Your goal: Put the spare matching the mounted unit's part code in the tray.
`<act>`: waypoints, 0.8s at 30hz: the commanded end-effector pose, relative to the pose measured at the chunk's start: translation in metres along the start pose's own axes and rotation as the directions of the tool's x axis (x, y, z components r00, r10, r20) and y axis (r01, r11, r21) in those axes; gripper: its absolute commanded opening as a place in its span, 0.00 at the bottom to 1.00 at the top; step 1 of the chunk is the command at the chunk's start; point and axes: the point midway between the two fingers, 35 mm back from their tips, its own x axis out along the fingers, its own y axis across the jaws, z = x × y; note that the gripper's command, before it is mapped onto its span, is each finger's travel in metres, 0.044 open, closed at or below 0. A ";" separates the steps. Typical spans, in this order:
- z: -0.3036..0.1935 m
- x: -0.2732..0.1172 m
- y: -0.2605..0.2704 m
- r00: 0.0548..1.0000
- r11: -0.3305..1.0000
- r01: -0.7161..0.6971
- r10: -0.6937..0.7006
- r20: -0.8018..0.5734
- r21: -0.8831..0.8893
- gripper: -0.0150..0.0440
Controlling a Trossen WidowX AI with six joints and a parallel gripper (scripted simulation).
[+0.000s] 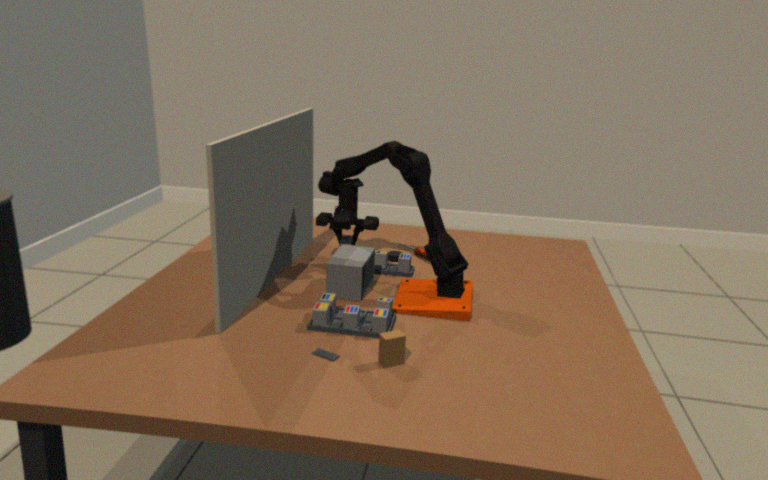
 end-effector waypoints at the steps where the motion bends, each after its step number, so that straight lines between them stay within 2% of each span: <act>1: 0.000 0.003 0.000 1.000 1.000 0.001 -0.001 -0.002 0.005 0.25; 24: 0.001 0.019 0.003 1.000 1.000 0.000 0.000 -0.002 0.005 0.25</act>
